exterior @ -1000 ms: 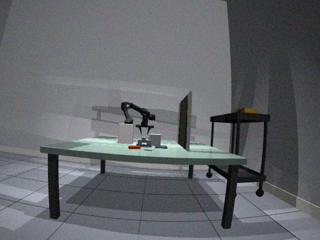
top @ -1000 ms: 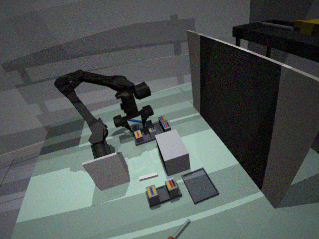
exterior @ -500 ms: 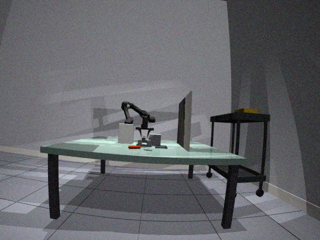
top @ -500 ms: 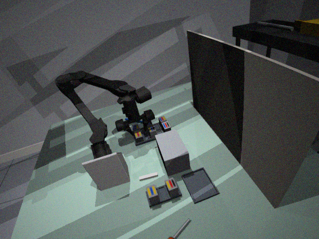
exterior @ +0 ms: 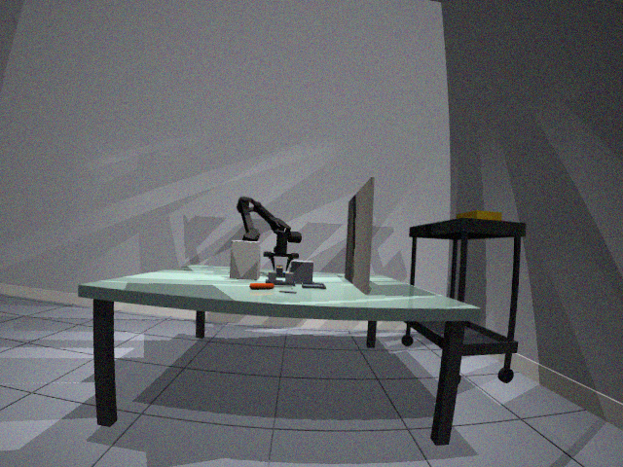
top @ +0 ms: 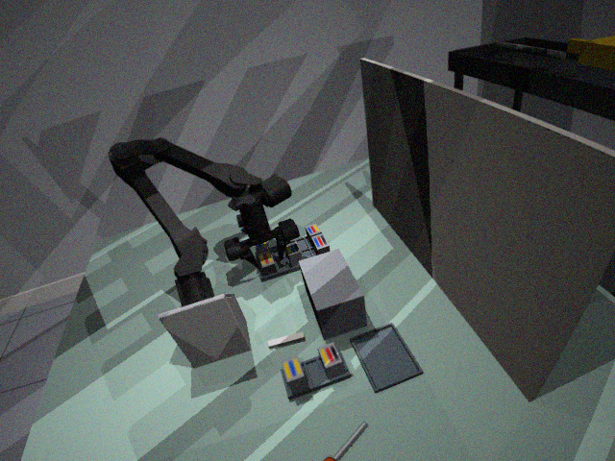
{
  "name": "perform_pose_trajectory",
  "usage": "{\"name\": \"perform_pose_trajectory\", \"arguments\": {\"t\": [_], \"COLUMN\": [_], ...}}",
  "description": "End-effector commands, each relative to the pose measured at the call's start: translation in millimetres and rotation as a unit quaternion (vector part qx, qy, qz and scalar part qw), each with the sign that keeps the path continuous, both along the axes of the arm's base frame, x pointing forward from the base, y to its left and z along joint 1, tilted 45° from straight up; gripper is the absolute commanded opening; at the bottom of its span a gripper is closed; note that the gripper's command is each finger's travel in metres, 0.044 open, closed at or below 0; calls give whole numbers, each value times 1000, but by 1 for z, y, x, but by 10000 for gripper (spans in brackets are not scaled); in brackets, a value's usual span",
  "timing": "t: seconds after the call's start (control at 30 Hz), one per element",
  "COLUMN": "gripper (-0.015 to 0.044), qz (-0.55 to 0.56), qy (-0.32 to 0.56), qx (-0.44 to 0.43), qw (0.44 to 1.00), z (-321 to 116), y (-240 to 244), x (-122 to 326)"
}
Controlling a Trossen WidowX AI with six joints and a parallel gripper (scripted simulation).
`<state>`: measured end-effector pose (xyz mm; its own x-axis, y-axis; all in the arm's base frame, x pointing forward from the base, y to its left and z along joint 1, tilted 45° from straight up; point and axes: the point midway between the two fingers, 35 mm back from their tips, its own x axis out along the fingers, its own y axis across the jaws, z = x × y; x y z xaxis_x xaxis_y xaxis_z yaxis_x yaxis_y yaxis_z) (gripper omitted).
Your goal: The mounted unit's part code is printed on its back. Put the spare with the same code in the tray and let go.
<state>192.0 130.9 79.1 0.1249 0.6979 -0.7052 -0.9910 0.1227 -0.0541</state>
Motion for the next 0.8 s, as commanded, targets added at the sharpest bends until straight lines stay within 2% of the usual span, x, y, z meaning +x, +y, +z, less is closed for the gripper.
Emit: {"name": "perform_pose_trajectory", "arguments": {"t": [0.0, 0.5, 0.67, 0.77], "gripper": [300, 300, 169, 149], "qz": [-1, -2, 0, 0], "qy": [2, 2, 2, 2], "qx": [-1, 1, 4, 4], "qw": [1000, 1000, 1000, 1000], "z": [-6, -11, -10, -10], "y": [4, 11, 12, 12], "x": [-1, -2, -2, -2]}}
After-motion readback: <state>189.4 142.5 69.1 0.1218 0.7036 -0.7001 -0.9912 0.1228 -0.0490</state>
